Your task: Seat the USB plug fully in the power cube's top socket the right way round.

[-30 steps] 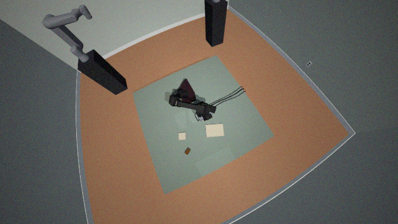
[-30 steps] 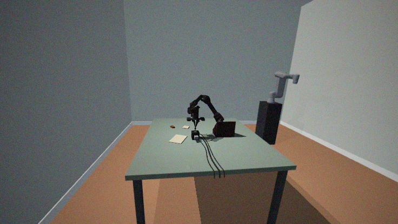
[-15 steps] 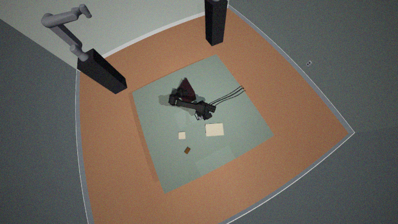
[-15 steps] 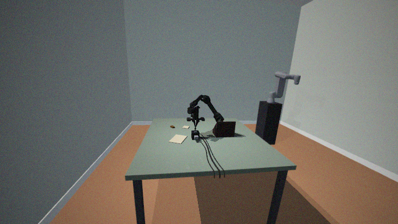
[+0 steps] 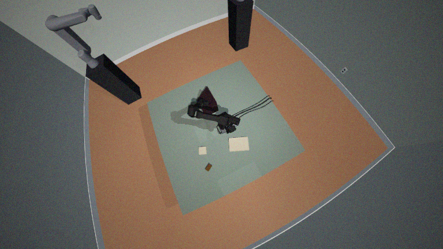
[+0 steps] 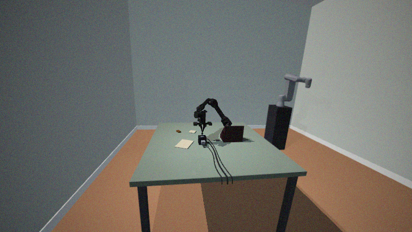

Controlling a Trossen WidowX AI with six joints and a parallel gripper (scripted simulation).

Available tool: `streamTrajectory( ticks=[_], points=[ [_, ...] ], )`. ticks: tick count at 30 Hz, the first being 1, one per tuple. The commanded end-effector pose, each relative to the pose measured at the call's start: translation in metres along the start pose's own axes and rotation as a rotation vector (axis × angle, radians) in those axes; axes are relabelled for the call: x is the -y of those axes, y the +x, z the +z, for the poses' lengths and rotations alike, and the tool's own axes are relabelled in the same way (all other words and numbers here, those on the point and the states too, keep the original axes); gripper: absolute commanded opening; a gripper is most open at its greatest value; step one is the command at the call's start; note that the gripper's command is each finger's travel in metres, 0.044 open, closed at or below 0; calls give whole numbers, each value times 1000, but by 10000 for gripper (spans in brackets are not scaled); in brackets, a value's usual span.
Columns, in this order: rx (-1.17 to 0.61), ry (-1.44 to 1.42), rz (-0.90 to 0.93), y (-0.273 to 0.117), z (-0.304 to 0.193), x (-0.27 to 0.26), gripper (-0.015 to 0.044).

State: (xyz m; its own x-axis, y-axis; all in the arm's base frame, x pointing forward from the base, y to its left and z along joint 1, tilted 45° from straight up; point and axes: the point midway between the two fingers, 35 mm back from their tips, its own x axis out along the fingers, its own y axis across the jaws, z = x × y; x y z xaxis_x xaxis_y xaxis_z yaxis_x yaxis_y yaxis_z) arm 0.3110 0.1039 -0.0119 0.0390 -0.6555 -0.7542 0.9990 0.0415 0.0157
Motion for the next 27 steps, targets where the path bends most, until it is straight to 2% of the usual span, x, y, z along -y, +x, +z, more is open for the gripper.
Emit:
streamTrajectory(
  ticks=[1,27],
  points=[
    [-6,-5,-3,1,-1,1,0],
    [-28,-3,-2,4,-2,1,0]
  ],
)
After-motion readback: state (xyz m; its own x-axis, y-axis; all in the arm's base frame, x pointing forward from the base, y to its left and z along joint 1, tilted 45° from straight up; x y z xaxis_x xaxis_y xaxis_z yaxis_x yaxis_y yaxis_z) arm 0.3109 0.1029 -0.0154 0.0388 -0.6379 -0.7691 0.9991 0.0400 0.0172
